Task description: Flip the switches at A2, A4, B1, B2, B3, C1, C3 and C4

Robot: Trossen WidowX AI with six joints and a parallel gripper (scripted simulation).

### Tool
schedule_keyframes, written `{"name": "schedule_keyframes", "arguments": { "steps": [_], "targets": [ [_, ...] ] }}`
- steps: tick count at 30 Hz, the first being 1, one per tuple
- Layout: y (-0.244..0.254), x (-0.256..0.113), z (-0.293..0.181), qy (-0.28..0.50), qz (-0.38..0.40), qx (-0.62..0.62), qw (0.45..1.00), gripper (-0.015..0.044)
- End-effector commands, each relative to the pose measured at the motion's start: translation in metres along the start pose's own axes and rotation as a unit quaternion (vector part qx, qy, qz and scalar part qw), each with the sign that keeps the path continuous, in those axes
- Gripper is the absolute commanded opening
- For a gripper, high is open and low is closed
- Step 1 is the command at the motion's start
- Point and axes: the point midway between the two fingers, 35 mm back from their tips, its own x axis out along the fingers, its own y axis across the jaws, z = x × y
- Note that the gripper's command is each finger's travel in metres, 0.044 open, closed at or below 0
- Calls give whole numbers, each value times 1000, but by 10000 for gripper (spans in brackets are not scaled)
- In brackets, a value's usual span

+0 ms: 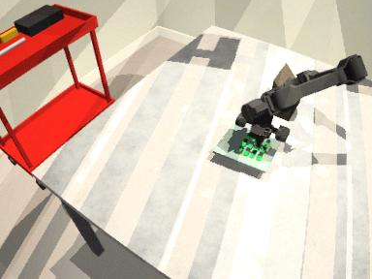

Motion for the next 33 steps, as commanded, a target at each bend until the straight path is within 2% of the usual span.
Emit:
{"name": "schedule_keyframes", "arguments": {
  "steps": [1,17,19,24,30,33],
  "targets": [
    [0,1,1,-2,2,1,1000,0],
    [0,3,1,-2,2,1,1000,0],
    [-1,-5,1,1,-1,0,1000,0],
    [-1,-60,3,11,0,1,1000,0],
    [-2,-62,3,12,0,1,1000,0],
    [-23,-62,3,11,0,1,1000,0]
  ]
}}
